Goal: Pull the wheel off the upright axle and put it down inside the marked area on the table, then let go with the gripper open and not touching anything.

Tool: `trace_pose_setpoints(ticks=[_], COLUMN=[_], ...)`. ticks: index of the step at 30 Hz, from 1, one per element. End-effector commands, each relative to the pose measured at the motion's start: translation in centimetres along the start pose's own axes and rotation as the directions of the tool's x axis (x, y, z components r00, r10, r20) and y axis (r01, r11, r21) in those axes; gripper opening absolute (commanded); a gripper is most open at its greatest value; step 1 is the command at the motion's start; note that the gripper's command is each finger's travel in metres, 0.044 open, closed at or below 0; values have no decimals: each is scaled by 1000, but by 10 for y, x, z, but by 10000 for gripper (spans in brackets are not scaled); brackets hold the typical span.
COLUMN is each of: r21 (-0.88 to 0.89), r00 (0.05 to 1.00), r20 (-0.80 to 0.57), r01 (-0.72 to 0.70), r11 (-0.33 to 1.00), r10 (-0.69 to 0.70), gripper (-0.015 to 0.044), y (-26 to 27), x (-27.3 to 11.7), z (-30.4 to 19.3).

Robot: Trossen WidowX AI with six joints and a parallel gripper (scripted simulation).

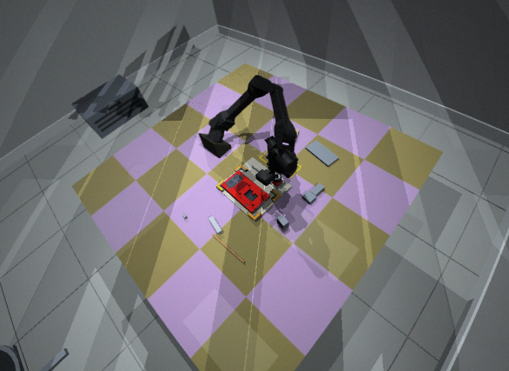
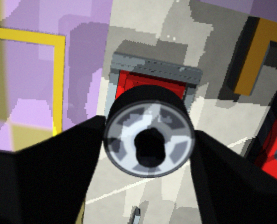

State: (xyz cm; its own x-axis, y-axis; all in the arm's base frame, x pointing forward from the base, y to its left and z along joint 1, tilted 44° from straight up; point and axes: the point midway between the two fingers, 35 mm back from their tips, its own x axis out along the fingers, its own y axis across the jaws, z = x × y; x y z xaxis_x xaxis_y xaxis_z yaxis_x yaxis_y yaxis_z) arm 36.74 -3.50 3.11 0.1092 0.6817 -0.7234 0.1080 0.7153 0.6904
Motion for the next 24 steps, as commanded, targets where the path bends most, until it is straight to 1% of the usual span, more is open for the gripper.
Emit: trace_pose_setpoints(ticks=[1, 24], r21=[-7, -5], r00=[1000, 1000], r20=[7, 8], r01=[1, 1], r11=[1000, 1000], r10=[-1, -1], gripper=[0, 0], y=[0, 0], x=[-4, -11], z=[2, 2])
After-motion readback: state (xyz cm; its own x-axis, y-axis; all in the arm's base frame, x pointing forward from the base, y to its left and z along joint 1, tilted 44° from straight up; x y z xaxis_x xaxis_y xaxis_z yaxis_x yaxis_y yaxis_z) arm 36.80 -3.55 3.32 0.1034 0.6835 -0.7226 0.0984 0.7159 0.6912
